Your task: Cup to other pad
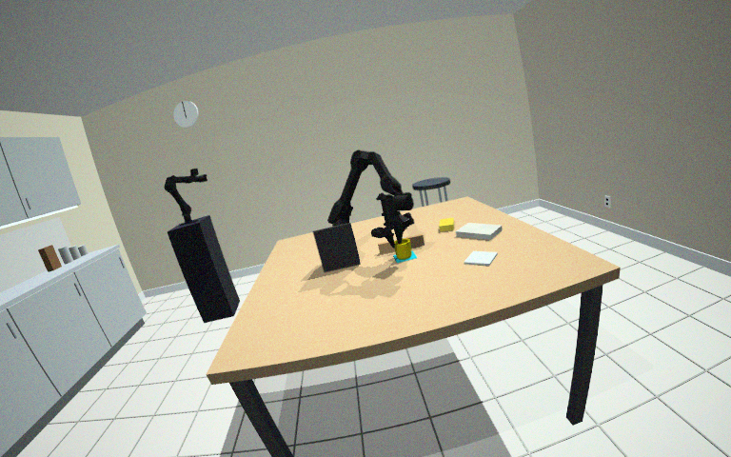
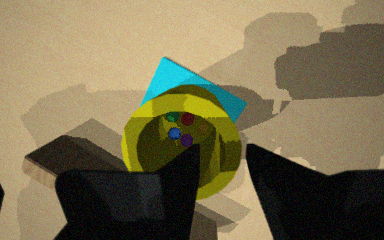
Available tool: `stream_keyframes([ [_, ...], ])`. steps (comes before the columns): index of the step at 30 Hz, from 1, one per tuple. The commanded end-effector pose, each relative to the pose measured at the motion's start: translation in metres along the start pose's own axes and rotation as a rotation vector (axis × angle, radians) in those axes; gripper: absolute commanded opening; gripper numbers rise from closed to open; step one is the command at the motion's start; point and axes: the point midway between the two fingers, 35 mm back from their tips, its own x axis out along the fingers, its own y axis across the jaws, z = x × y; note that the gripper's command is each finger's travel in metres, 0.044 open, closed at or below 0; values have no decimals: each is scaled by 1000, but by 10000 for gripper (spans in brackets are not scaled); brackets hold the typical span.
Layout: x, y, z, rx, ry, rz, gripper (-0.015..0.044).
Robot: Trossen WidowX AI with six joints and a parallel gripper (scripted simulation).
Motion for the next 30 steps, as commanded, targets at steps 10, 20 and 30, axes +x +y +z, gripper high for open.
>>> stream_keyframes([
  [10, -25, 0, 0, -4, -9, 1, 147],
  [20, -28, -1, -4, 2, -2, 3, 225],
  [30, -39, 0, -3, 1, -4, 2, 440],
])
